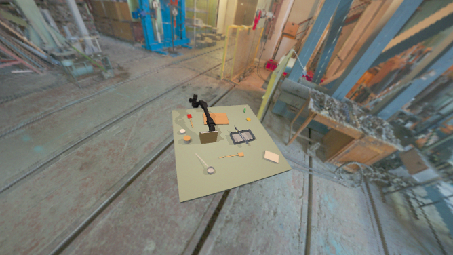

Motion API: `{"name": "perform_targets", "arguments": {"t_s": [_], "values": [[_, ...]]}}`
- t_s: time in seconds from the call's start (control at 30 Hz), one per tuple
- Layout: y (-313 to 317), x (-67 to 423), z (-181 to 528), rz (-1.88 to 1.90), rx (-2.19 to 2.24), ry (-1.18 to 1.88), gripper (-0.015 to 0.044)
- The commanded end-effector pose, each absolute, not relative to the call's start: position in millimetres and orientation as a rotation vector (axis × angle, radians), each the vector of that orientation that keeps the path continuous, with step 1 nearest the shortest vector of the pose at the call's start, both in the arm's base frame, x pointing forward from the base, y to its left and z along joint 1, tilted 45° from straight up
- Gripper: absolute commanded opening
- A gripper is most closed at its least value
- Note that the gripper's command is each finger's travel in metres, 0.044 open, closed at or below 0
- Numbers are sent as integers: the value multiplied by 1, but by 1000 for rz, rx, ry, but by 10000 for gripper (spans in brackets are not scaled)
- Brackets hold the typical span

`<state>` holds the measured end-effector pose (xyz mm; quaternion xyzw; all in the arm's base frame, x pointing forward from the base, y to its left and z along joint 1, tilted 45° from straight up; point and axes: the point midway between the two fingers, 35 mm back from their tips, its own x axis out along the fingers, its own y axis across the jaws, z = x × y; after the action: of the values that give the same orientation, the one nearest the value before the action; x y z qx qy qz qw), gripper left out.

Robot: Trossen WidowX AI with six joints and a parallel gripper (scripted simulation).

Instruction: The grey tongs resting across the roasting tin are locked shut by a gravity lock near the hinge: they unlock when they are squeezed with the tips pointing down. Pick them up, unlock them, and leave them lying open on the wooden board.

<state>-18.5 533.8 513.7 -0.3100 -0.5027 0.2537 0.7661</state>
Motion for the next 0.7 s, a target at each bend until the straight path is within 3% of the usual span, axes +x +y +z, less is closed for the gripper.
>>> {"name": "perform_targets", "arguments": {"t_s": [0.0, 0.67], "values": [[534, 25, 513, 522, -722, -1080, 440], [492, 271, 459, 466, -1124, -888, 440]]}}
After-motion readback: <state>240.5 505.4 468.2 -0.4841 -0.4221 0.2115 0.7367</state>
